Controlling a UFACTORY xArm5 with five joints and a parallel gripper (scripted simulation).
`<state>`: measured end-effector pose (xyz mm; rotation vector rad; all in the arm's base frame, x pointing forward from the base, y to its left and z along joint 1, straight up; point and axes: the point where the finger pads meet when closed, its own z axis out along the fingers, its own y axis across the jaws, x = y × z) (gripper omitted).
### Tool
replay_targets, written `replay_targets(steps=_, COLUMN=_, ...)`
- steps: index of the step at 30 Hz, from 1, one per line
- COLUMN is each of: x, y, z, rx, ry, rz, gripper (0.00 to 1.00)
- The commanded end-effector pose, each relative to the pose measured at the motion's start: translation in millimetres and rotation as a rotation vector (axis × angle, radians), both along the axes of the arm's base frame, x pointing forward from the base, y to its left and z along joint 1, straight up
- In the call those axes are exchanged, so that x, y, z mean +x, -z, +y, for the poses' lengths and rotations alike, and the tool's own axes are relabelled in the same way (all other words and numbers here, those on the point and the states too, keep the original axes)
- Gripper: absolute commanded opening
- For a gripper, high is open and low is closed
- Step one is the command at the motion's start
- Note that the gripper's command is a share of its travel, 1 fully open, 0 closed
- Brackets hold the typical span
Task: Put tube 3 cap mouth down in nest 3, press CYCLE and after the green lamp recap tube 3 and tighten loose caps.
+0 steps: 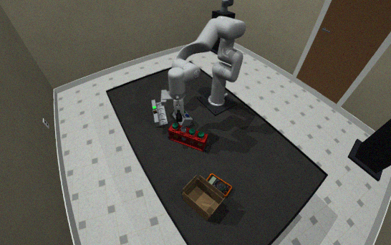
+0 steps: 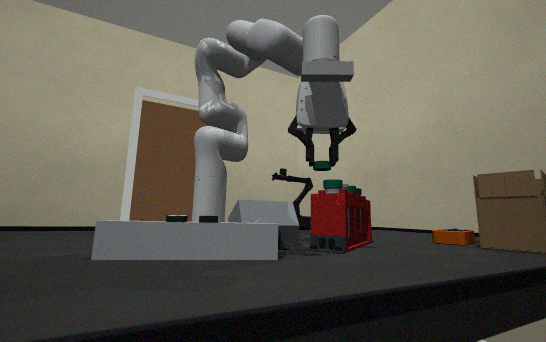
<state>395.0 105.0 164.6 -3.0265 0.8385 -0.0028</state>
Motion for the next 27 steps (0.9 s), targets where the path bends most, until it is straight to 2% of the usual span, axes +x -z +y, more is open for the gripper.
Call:
replay_targets(steps=1, x=3.4, y=-1.2, z=35.3, rx=0.001, ry=0.002, rz=-0.002, gripper=0.00)
replay_targets(steps=3, x=3.6, y=-1.2, z=45.8, rx=0.001, ry=0.002, rz=-0.002, gripper=0.00)
replay_targets(steps=12, x=3.7, y=-1.2, z=45.8, rx=0.001, ry=0.002, rz=-0.002, gripper=0.00)
replay_targets(steps=20, x=3.8, y=22.9, z=45.8, rx=0.001, ry=0.002, rz=-0.002, gripper=0.00)
replay_targets(steps=27, x=3.8, y=23.9, z=45.8, rx=0.001, ry=0.002, rz=-0.002, gripper=0.00)
